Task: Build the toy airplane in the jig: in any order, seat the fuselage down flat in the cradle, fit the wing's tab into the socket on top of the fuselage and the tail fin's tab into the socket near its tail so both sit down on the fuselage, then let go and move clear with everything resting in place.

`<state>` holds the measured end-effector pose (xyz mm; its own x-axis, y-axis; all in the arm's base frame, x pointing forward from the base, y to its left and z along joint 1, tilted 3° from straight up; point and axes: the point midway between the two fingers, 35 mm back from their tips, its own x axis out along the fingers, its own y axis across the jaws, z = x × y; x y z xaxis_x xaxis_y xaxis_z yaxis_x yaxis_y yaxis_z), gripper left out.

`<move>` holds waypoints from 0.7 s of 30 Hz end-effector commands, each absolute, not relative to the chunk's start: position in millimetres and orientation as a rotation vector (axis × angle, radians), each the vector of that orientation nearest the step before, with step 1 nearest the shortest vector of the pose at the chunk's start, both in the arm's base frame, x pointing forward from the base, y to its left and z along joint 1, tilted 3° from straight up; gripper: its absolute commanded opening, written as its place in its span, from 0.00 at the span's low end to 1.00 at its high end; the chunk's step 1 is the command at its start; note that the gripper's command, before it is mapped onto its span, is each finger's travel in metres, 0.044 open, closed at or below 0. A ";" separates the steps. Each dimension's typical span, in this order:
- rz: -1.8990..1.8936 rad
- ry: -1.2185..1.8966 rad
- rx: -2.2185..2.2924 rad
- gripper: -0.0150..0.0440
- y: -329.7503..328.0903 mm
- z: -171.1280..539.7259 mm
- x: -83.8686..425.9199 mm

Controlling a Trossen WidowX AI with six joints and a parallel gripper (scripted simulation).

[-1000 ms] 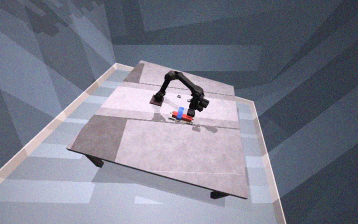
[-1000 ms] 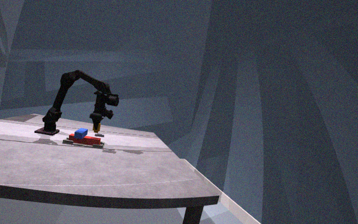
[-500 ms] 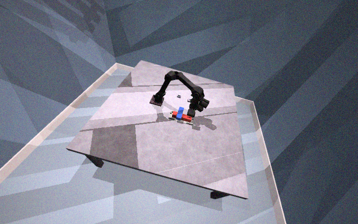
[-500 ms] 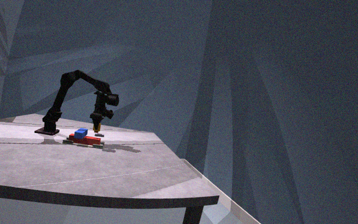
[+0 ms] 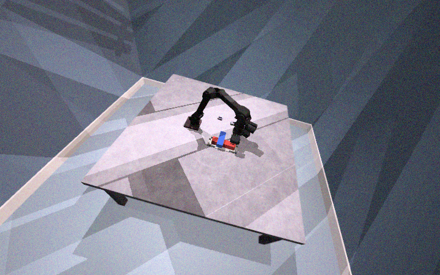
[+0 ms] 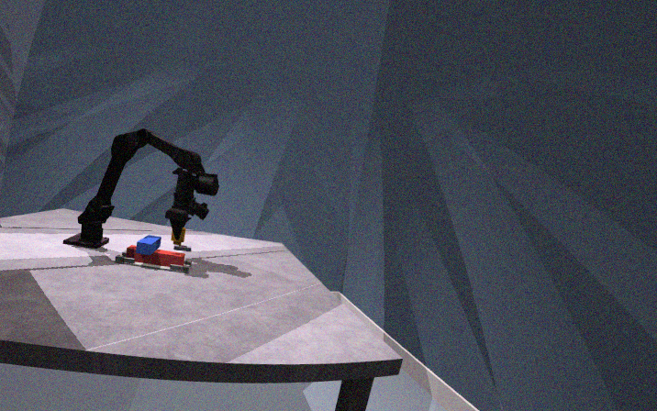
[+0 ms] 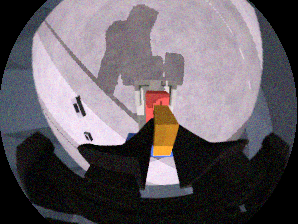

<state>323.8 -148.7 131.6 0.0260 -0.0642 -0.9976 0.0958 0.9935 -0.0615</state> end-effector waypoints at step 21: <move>-0.122 1.541 0.022 0.37 -151.1 96.3 324.4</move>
